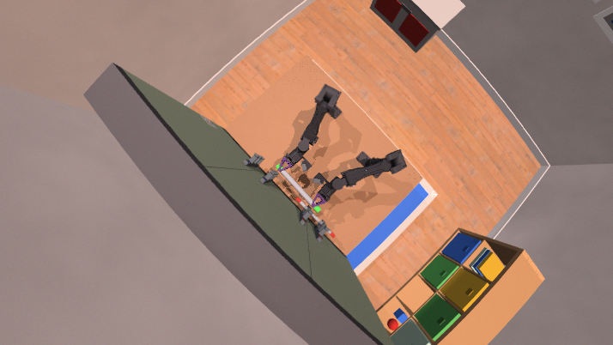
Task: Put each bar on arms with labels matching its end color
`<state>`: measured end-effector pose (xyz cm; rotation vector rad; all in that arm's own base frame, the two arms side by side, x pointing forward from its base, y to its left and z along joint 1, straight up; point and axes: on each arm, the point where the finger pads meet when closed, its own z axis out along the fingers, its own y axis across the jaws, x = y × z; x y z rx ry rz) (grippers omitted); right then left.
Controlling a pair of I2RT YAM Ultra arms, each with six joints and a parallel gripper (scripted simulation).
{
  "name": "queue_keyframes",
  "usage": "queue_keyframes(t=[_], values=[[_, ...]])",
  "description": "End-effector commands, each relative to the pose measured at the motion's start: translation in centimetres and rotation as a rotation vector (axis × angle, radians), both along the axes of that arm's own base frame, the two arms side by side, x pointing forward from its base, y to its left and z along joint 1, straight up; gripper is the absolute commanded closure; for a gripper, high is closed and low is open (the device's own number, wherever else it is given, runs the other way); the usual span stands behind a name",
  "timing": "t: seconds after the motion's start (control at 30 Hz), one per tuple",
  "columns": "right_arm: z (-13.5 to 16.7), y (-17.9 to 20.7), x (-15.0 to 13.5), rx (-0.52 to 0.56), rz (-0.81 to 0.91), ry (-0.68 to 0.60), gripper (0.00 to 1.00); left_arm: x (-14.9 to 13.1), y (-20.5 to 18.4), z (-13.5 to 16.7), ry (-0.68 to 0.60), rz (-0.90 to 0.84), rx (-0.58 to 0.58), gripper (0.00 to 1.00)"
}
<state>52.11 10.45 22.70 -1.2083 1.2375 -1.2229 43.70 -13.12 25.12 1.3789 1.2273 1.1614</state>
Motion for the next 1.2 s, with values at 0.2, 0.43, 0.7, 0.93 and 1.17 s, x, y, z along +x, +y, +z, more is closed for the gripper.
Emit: queue_keyframes(t=[0.2,0.43,0.7,0.93,1.17], values=[[0.3,0.3,-0.1,0.005,0.004,-0.015,1.00,0.1,-0.4,1.9,-0.125,-0.007,-0.078,0.84],[0.3,0.3,-0.1,0.005,0.004,-0.015,1.00,0.1,-0.1,0.0,-0.125,-0.007,-0.078,0.68],[0.5,0.3,-0.1,0.009,0.004,-0.015,1.00,0.1,-0.1,-0.4,-0.124,-0.008,-0.077,0.55],[0.7,0.3,-0.1,0.009,0.004,-0.015,1.00,0.1,-0.1,-0.4,-0.124,-0.008,-0.077,0.39],[1.0,0.3,-0.1,0.008,0.004,-0.017,1.00,0.1,-0.1,-0.3,-0.125,-0.007,-0.078,0.28]])
